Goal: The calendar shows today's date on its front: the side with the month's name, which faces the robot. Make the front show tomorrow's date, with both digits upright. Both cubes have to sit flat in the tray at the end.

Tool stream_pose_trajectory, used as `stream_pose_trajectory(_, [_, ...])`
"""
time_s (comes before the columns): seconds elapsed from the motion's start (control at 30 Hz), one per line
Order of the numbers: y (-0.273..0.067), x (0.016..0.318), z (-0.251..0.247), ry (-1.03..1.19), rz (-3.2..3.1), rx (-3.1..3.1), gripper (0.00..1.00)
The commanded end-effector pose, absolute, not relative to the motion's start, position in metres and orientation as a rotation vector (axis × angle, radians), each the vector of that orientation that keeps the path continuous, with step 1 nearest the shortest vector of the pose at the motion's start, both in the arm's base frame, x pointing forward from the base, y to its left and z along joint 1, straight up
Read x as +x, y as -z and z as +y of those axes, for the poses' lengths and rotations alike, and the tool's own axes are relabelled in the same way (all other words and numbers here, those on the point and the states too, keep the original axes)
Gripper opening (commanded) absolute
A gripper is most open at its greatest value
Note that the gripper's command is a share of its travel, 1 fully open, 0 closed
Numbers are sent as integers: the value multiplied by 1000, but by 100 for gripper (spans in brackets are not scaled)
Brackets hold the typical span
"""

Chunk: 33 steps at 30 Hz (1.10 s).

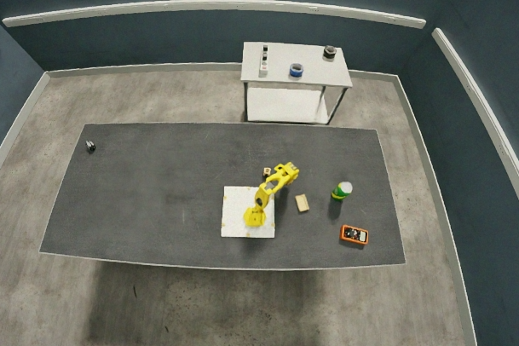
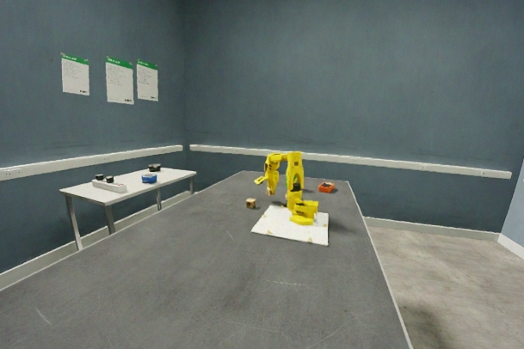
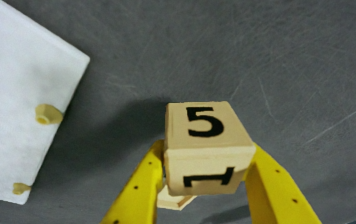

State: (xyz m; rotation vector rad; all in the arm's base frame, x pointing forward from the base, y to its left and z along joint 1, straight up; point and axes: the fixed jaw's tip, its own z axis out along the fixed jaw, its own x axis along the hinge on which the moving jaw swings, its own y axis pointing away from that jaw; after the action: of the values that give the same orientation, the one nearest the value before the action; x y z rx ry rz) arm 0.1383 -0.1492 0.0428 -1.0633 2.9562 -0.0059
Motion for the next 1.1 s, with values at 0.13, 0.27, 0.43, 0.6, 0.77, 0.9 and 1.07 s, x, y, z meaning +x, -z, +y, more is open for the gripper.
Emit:
stream_pose_trajectory(0.13, [-40, 139, -147, 6, 2954, -1065, 0])
stream_pose_trajectory(0.27, [-40, 139, -147, 6, 2954, -1065, 0])
stream_pose_trajectory(0.43, [-37, 139, -147, 6, 2954, -1065, 0])
stream_pose_trajectory(0.6, [-34, 139, -147, 6, 2954, -1065, 0])
stream_pose_trajectory(0.77, [-34, 139, -147, 6, 2954, -1065, 0])
stream_pose_trajectory(0.9, [-33, 139, -147, 6, 2954, -1065, 0])
stream_pose_trajectory(1.07, [-30, 139, -147, 6, 2954, -1065, 0])
